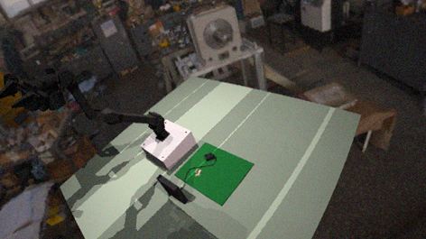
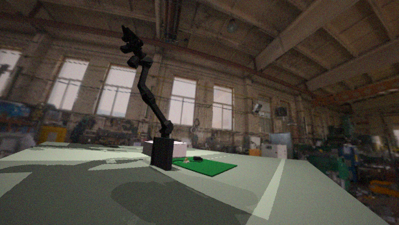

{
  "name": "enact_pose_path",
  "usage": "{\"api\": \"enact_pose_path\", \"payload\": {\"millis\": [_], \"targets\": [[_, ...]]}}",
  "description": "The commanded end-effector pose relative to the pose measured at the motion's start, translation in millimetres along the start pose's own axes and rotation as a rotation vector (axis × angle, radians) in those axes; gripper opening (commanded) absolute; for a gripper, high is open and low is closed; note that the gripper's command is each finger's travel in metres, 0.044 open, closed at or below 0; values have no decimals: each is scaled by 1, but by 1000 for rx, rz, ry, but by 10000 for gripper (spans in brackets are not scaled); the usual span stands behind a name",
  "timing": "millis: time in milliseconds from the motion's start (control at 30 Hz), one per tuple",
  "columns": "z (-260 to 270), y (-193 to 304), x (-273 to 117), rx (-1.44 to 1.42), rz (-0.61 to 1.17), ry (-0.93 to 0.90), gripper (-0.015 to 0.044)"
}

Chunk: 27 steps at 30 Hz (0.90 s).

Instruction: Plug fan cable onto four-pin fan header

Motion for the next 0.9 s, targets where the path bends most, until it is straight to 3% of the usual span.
{"api": "enact_pose_path", "payload": {"millis": [0,100,367,867], "targets": [[0,0,0,0,0,0,336],[0,0,0,0,0,0,414],[21,62,-33,-83,132,-135,210],[24,226,-157,-472,475,-440,210]]}}
Point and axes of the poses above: the point midway between the two fingers, 35 mm back from their tips, its own x axis out along the fingers, its own z axis across the jaws, y = z × x, the point moved 1 cm from there along -x, back along the fingers, and after that the axes turned 1 degree about -x, right-handed, at the moved point
